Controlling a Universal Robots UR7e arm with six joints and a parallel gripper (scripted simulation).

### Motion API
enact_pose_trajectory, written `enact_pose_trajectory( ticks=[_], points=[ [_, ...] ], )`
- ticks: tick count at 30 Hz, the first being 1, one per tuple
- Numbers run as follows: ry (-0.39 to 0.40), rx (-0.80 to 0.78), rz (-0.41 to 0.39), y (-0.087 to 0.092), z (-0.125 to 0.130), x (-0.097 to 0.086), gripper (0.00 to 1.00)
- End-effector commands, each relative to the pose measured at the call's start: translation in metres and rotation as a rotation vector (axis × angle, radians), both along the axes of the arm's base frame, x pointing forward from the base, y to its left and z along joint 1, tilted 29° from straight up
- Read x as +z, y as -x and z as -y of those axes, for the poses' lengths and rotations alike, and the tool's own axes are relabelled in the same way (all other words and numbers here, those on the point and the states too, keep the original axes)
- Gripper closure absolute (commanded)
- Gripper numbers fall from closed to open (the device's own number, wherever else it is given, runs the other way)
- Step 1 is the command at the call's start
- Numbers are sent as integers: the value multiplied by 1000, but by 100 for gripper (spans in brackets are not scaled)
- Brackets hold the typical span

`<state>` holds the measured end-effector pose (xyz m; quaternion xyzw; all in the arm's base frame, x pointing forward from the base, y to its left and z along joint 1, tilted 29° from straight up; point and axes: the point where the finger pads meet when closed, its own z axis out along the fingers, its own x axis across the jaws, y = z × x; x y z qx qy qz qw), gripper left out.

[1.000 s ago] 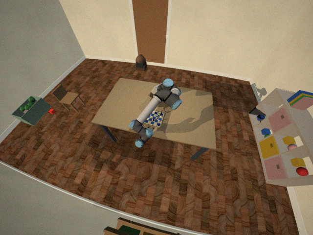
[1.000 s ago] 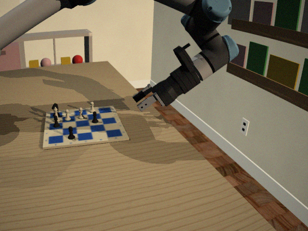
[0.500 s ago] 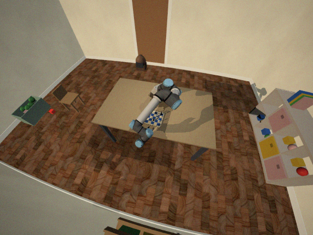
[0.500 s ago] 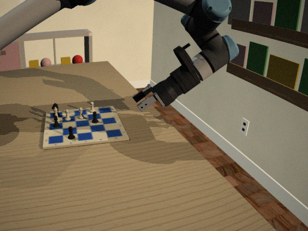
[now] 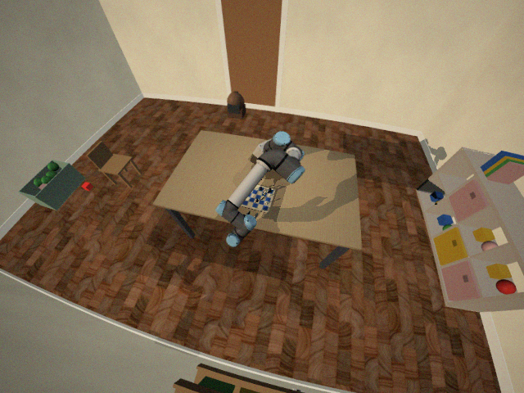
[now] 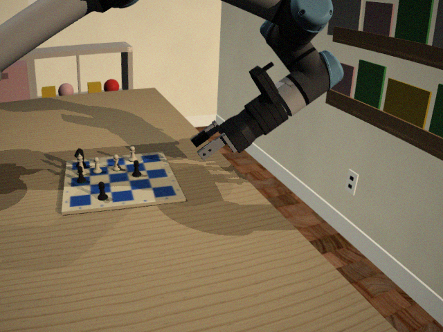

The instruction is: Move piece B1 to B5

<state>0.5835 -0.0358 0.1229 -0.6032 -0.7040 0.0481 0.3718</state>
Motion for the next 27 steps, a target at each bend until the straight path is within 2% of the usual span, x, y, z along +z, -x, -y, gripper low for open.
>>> enact_pose_trajectory(
  ticks=[1, 11, 22, 27],
  points=[
    [1, 0, 1, 0, 0, 1, 0],
    [1, 0, 0, 3, 4, 9, 0],
    [1, 0, 0, 23, 29, 68, 0],
    [1, 0, 0, 26, 33, 79, 0]
  ],
)
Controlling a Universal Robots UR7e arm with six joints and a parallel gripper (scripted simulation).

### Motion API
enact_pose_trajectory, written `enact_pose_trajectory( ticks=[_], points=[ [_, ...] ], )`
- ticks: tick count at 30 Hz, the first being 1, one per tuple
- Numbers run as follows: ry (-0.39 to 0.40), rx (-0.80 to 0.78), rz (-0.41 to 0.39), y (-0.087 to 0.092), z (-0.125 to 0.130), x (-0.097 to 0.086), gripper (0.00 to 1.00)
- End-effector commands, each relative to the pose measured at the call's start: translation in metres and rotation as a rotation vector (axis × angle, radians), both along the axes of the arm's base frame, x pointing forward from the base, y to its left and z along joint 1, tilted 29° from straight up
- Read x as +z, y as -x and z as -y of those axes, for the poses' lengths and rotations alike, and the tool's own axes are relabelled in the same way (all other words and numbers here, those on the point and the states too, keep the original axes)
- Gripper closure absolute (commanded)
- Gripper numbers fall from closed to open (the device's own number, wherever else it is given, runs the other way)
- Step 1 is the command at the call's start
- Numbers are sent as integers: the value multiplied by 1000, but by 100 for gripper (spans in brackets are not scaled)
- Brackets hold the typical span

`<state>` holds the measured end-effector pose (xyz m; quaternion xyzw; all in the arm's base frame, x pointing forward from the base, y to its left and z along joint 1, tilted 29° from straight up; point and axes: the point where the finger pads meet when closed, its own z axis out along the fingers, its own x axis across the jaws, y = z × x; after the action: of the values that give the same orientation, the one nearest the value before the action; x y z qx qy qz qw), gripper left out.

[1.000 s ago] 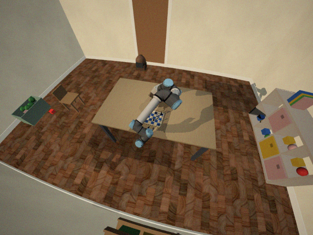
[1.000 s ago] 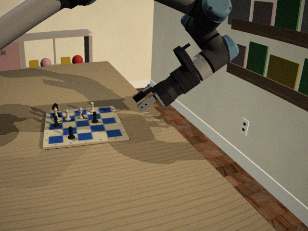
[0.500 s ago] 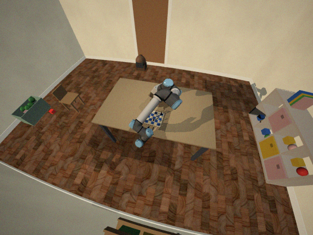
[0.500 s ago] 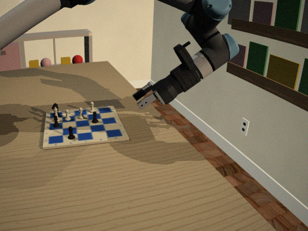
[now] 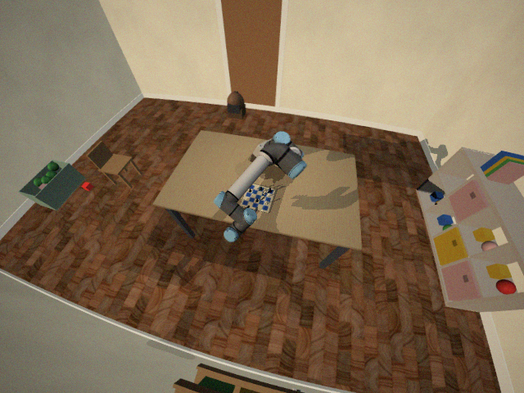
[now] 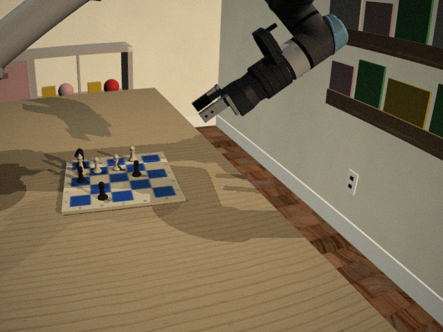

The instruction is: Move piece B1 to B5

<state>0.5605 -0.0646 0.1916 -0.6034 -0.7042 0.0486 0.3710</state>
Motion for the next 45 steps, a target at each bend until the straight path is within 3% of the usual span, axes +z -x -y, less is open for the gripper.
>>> enact_pose_trajectory(
  ticks=[1, 23, 35, 45],
  points=[
    [0, 0, 0, 3, 4, 10, 0],
    [28, -69, 41, 10, 3, 15, 0],
    [79, -218, 124, 28, 0, 26, 0],
    [135, -433, 241, 58, -10, 35, 0]
  ],
)
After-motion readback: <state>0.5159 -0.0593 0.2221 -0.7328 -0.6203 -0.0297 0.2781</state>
